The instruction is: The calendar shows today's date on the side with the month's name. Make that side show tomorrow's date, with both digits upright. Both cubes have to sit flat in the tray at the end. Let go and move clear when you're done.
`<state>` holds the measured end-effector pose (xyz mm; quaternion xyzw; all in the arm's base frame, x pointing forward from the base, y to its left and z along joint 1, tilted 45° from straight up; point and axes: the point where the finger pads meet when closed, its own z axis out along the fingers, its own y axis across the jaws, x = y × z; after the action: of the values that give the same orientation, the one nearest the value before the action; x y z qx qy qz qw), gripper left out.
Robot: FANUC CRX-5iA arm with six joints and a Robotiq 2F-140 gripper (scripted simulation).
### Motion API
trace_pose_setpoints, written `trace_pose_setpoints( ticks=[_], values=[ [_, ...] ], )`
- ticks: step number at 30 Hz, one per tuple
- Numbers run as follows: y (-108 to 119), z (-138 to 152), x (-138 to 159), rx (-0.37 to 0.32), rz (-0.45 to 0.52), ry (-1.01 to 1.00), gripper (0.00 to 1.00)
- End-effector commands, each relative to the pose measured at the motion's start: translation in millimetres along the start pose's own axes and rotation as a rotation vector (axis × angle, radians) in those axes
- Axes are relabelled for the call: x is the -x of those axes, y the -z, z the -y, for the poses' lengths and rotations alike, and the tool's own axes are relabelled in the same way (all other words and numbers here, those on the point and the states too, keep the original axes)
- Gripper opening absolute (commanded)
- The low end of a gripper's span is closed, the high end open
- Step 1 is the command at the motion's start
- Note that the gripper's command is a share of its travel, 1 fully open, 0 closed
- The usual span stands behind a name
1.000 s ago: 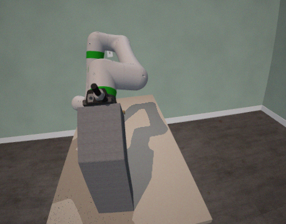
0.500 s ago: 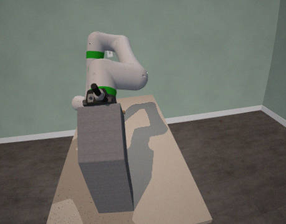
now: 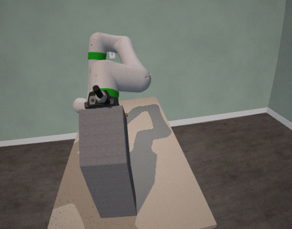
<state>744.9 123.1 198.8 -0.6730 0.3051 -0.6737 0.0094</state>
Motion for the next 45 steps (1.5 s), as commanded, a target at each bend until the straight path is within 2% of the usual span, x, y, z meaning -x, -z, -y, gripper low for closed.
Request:
trace_pose_setpoints(
  ticks=[1, 14, 28, 45],
  values=[
    [0, 0, 0, 0.0, 0.0, 0.0, 0.25],
    [3, 0, -3, 0.0, 0.0, 0.0, 0.25],
    [39, 0, -39, 0.0, 0.0, 0.0, 0.25],
    [50, 0, -49, 0.0, 0.0, 0.0, 0.25]
  ],
)
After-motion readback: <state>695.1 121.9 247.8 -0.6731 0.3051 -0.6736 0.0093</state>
